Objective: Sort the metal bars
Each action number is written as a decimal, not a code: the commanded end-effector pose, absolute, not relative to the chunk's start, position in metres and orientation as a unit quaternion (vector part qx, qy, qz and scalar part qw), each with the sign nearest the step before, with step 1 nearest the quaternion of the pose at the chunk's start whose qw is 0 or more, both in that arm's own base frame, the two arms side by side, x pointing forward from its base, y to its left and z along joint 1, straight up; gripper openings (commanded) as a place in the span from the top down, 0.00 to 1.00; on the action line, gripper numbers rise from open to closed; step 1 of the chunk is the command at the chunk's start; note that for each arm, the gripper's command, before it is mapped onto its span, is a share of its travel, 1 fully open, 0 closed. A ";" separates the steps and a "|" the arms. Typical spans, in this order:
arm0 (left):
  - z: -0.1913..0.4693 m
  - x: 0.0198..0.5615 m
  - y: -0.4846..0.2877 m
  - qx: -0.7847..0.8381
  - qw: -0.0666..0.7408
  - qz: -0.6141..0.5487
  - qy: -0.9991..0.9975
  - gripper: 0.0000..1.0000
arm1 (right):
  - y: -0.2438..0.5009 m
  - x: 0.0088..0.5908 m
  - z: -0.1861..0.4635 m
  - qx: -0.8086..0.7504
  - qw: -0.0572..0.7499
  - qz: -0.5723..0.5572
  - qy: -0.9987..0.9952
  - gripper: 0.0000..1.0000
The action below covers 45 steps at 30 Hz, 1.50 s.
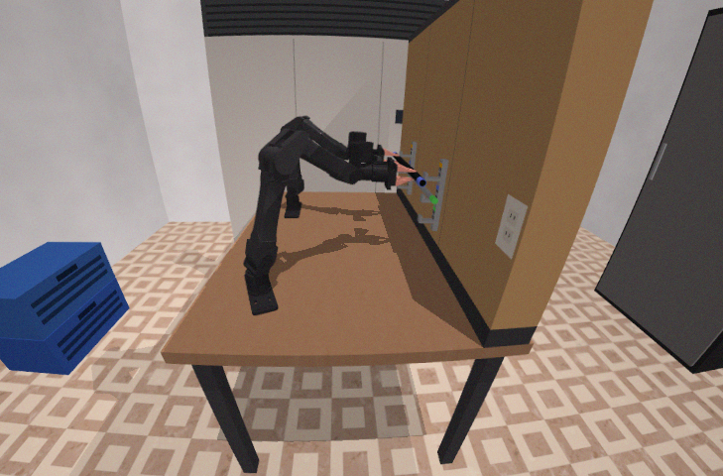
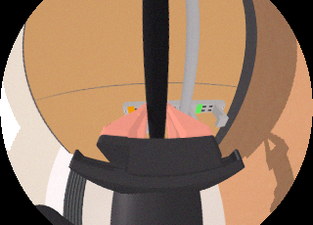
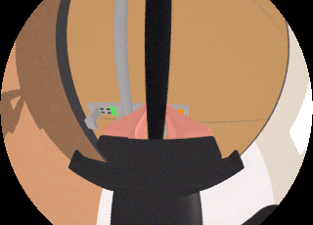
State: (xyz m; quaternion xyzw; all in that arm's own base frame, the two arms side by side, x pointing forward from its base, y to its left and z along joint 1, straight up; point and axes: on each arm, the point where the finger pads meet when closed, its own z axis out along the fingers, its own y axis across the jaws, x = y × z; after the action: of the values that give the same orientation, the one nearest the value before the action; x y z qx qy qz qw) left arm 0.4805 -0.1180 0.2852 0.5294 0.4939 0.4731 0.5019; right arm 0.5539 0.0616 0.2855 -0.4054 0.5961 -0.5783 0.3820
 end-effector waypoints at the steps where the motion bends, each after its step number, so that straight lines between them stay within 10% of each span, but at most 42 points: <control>1: 0.320 0.478 -0.118 0.515 0.515 0.485 0.484 1.00 | 0.059 0.550 0.321 -0.392 0.392 -0.589 0.589 1.00; 45: 0.360 0.491 -0.118 0.515 0.515 0.485 0.484 1.00 | 0.054 0.562 0.361 -0.392 0.392 -0.588 0.589 1.00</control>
State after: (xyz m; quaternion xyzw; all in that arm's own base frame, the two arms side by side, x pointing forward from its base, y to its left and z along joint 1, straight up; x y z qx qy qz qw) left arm 0.4892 -0.1207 0.3434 0.5228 0.4911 0.4771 0.5078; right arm 0.5596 0.0568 0.3451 -0.4008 0.5943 -0.5822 0.3836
